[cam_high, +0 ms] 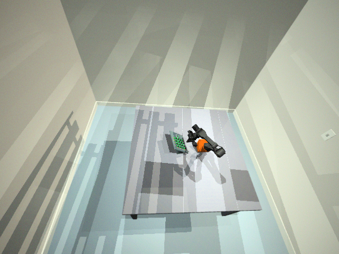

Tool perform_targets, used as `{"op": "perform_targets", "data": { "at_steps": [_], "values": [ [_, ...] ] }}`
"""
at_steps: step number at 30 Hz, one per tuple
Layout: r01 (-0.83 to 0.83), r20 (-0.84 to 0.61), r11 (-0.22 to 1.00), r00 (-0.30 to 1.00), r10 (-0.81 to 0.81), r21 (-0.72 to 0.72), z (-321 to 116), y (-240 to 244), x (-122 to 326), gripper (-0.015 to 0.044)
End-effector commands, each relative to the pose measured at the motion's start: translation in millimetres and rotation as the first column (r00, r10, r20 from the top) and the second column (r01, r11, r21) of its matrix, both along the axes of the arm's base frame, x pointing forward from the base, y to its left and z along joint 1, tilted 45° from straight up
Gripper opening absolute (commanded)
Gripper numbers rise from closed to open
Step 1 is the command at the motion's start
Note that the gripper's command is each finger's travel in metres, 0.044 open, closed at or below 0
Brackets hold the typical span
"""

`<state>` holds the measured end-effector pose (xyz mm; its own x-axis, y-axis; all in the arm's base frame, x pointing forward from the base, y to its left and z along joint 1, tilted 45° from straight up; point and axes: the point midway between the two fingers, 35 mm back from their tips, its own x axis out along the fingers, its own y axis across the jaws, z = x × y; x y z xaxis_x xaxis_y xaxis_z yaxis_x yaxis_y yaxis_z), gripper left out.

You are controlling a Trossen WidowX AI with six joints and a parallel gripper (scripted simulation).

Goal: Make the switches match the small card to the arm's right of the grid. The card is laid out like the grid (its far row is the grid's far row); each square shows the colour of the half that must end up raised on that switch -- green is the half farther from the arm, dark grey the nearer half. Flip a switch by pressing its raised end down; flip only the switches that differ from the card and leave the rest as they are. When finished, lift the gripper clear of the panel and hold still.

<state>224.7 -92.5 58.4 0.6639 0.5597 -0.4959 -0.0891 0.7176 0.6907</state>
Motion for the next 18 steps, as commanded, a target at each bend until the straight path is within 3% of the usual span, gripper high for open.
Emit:
{"op": "perform_targets", "data": {
  "at_steps": [1,5,18],
  "values": [
    [-0.005,0.004,1.0,1.0,0.005,-0.003,6,-5,-2,0.0],
    [-0.006,0.005,1.0,1.0,0.006,-0.004,12,-29,15,0.0],
    [-0.006,0.006,1.0,1.0,0.006,-0.004,13,-31,16,0.0]
  ]
}}
